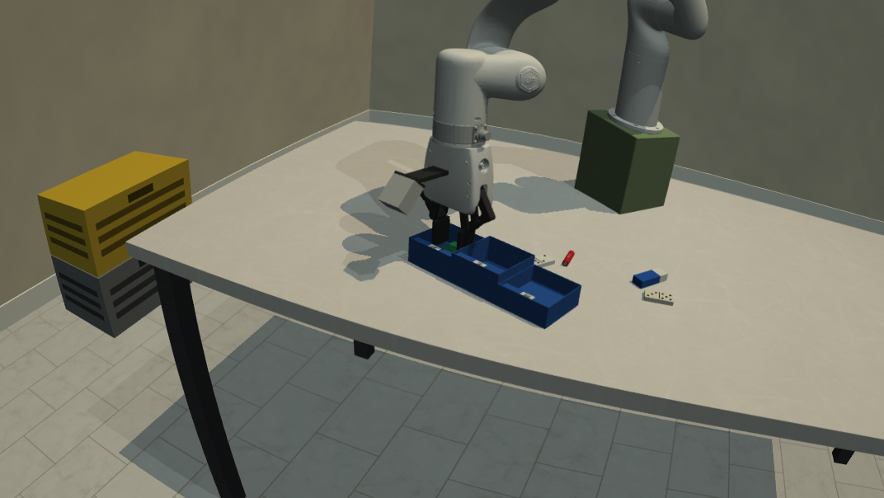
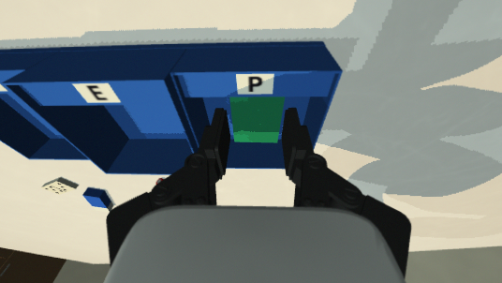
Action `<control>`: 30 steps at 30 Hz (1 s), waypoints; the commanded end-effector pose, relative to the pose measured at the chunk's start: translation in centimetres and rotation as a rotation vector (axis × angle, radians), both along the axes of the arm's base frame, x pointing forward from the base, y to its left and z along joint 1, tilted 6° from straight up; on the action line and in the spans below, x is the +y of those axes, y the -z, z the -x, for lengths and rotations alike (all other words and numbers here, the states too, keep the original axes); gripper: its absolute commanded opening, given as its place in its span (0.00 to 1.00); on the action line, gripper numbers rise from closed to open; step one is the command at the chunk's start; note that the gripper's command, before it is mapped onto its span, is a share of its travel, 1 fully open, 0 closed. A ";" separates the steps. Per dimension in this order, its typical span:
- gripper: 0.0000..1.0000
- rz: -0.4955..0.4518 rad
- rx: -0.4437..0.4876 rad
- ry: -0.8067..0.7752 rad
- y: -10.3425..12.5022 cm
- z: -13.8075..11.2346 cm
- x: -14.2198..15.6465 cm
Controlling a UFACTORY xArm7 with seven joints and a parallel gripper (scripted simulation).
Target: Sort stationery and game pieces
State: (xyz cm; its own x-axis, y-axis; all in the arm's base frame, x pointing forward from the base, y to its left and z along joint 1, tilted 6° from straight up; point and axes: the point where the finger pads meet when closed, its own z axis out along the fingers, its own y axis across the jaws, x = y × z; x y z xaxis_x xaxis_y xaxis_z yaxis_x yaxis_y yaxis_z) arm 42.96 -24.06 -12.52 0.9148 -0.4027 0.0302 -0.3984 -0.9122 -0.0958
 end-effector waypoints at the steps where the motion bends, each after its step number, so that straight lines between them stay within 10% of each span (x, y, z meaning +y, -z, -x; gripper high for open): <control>1: 0.47 0.003 -0.004 0.001 -0.8 -0.1 -0.2; 30: 0.47 0.003 -0.004 0.001 -5.0 0.2 -0.5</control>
State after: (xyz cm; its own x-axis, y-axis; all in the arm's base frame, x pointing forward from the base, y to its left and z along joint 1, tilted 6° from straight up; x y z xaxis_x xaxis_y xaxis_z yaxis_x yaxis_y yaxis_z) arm 42.78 -24.50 -7.95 0.9146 -0.4030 0.0337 -0.3985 -0.9122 -0.0950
